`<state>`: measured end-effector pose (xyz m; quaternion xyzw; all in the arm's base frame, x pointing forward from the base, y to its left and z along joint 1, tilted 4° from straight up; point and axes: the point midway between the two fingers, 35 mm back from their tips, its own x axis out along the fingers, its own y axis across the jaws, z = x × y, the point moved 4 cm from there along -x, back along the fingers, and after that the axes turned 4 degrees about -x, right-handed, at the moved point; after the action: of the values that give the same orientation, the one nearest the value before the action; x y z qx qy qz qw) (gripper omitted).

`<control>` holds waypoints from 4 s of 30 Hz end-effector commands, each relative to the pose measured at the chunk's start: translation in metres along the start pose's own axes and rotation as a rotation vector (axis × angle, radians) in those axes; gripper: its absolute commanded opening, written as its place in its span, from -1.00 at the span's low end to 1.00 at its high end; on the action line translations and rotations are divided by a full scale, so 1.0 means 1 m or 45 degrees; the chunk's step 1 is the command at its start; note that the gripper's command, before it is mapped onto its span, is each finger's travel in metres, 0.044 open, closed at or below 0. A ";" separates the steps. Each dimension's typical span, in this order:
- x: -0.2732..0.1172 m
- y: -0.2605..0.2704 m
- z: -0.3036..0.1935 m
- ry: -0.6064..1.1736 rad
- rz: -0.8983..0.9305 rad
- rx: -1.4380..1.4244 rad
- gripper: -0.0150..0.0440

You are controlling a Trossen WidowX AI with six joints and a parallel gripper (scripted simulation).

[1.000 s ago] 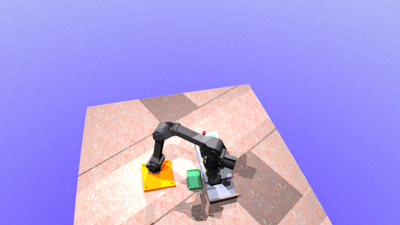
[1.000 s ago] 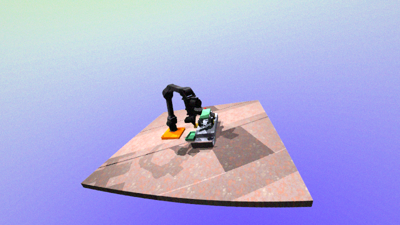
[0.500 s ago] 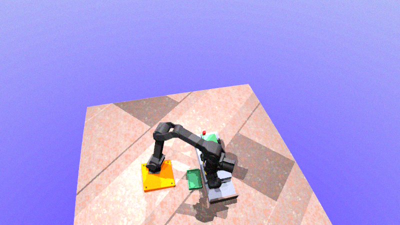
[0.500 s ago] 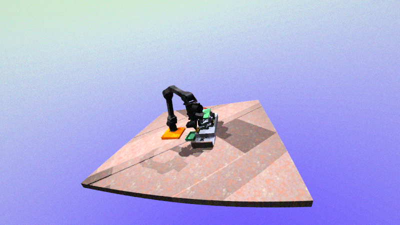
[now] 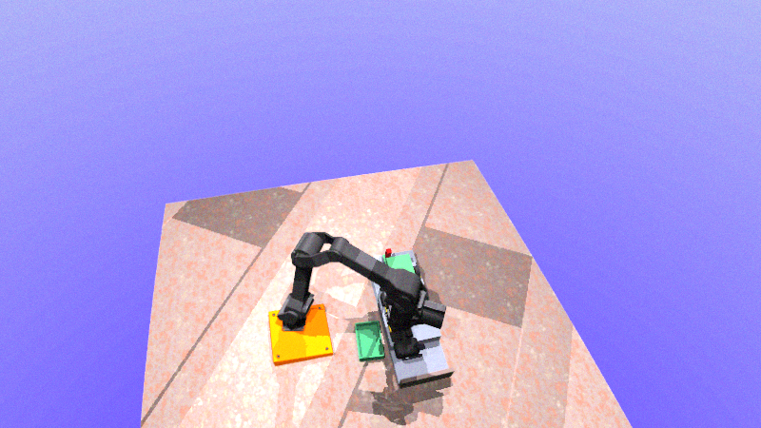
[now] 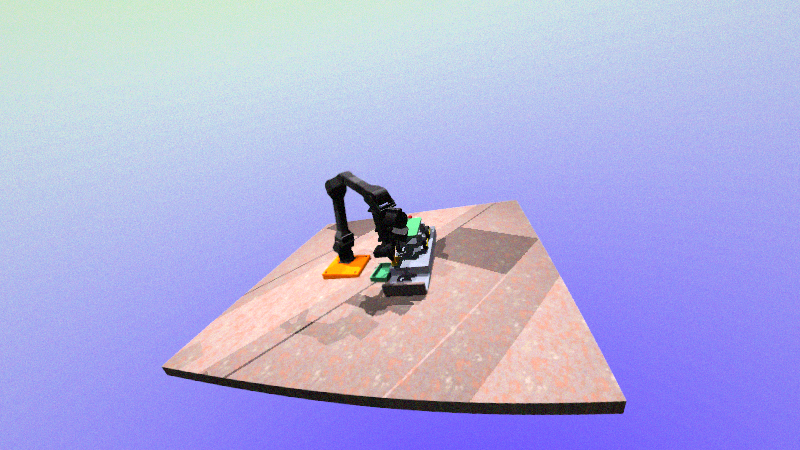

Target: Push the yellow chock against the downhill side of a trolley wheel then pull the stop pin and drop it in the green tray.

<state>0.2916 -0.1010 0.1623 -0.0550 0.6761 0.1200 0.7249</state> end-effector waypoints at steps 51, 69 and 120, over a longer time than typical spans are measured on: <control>0.000 0.032 0.002 -0.004 -0.008 0.005 -0.49; -0.002 0.032 0.002 -0.005 -0.006 0.004 0.15; -0.079 0.153 0.050 -0.047 0.203 1.199 0.15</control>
<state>0.2980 0.0396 0.2573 0.2987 0.6447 -0.1161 0.6941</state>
